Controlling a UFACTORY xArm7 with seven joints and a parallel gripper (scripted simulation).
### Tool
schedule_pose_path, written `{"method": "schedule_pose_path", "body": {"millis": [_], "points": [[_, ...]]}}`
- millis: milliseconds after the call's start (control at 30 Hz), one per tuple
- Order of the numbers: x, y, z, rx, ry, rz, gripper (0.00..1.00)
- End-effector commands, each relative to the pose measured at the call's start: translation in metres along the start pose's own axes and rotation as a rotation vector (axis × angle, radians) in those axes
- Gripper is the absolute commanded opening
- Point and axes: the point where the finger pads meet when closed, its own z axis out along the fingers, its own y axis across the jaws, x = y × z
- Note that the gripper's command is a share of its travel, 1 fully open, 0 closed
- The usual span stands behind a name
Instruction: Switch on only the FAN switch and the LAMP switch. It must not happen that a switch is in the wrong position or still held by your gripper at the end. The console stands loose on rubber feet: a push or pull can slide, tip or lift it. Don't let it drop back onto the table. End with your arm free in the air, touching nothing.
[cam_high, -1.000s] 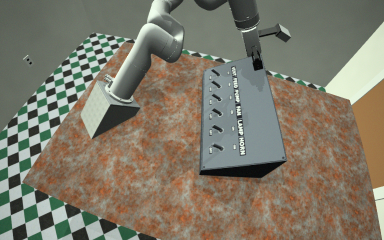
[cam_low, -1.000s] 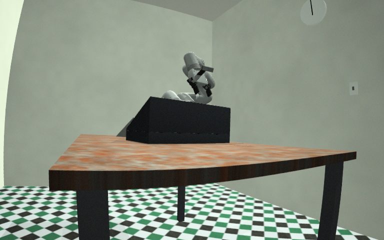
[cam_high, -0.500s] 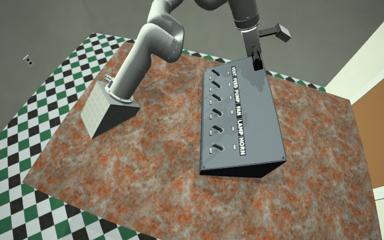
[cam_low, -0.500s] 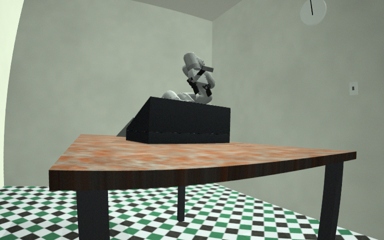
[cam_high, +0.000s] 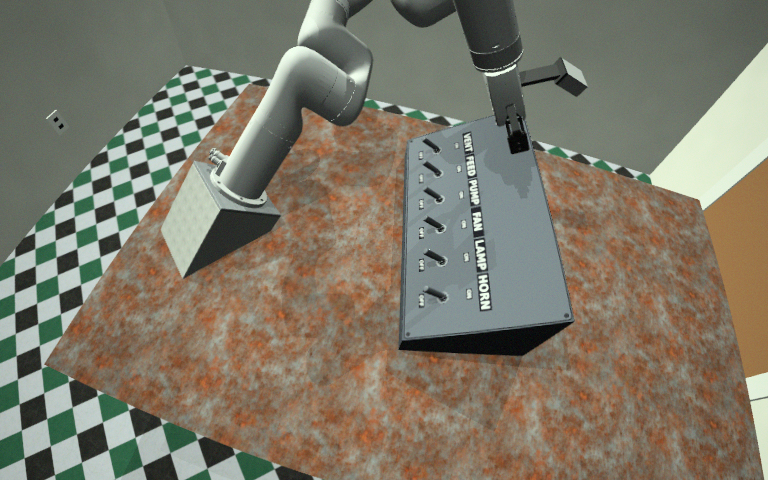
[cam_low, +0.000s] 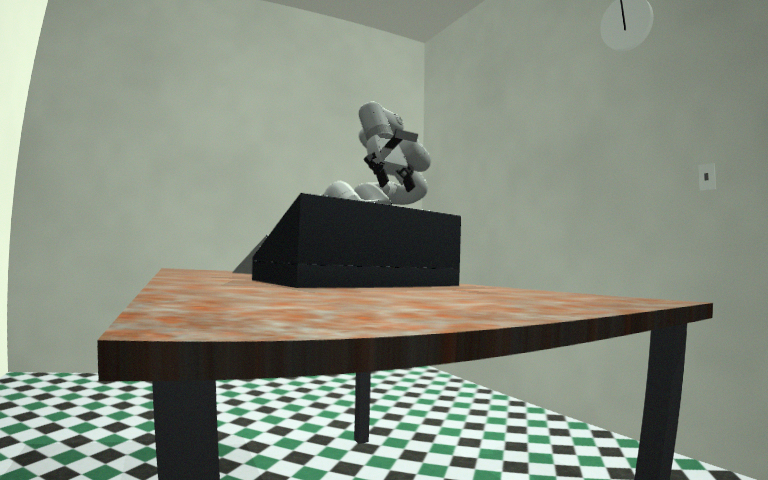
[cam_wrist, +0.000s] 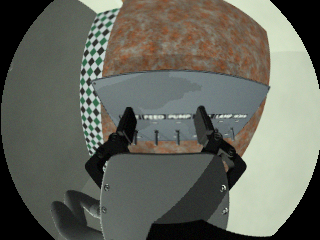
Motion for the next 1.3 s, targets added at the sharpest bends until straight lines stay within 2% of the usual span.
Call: {"method": "schedule_pose_path", "body": {"millis": [0,367,1267], "points": [[0.002,0.016,-0.001,0.0,0.002,-0.003,1.0],[0.002,0.039,-0.001,0.0,0.002,-0.003,1.0],[0.002,0.04,-0.001,0.0,0.002,-0.003,1.0]]}}
